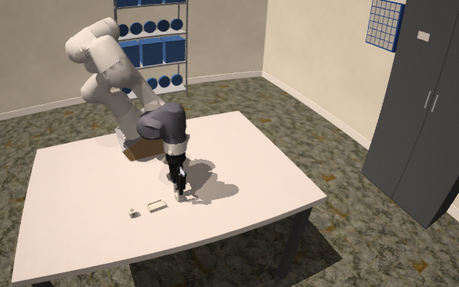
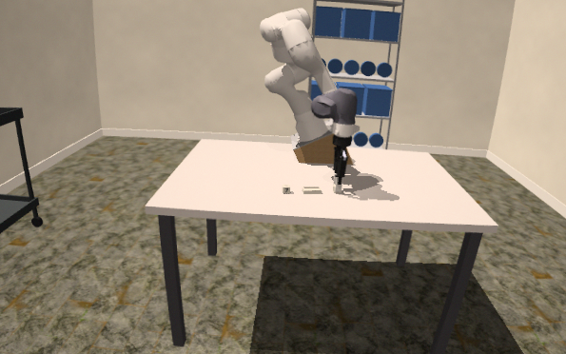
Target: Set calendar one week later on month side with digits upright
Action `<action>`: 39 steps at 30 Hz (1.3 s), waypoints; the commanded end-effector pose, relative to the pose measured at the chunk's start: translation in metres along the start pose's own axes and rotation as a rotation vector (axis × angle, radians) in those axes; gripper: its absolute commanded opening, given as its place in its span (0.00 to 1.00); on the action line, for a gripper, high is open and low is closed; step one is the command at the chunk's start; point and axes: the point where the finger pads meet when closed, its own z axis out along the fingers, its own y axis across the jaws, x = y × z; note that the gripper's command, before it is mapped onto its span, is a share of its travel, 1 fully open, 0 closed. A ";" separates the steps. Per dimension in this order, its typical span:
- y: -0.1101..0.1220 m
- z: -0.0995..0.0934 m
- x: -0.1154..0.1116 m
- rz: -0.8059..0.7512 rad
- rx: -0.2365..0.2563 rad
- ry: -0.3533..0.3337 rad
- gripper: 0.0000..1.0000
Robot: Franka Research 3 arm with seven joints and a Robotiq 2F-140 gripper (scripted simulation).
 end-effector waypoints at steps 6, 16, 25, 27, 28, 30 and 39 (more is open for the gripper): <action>0.001 -0.009 0.000 0.003 -0.002 0.000 0.16; 0.000 -0.070 0.000 0.003 -0.002 0.000 0.16; 0.000 -0.099 0.000 0.003 -0.002 0.000 0.16; 0.000 -0.099 0.000 0.003 -0.002 0.000 0.16; 0.000 -0.099 0.000 0.003 -0.002 0.000 0.16; 0.000 -0.099 0.000 0.003 -0.002 0.000 0.16; 0.005 -0.106 -0.076 -0.001 -0.003 -0.001 0.16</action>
